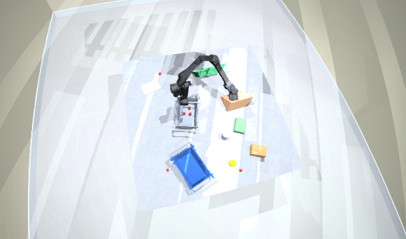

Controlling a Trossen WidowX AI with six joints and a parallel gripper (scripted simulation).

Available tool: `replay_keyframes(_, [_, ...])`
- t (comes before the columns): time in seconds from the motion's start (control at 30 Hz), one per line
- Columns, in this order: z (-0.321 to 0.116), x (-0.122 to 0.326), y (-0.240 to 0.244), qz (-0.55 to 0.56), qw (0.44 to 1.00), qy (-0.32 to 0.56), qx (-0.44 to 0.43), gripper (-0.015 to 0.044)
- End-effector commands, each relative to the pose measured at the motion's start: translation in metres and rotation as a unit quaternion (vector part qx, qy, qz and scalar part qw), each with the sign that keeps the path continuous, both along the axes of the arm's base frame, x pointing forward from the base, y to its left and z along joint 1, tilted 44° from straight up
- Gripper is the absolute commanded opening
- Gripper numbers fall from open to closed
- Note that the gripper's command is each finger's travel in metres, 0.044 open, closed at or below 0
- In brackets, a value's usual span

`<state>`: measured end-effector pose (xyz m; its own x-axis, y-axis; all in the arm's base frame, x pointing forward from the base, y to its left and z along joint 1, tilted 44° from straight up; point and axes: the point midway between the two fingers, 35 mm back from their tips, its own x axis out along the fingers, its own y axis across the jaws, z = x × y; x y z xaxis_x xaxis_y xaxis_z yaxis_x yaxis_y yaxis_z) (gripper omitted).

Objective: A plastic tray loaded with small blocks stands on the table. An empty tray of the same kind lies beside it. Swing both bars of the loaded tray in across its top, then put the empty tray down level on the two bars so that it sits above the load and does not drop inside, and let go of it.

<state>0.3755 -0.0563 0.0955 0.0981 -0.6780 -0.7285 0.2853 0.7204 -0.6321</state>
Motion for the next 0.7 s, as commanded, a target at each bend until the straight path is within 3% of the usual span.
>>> replay_keyframes(0.0, [0.0,0.0,0.0,0.001,1.0,0.001,0.0,0.009])
replay_keyframes(0.67, [0.015,0.0,0.016,0.001,1.0,0.001,0.002,0.009])
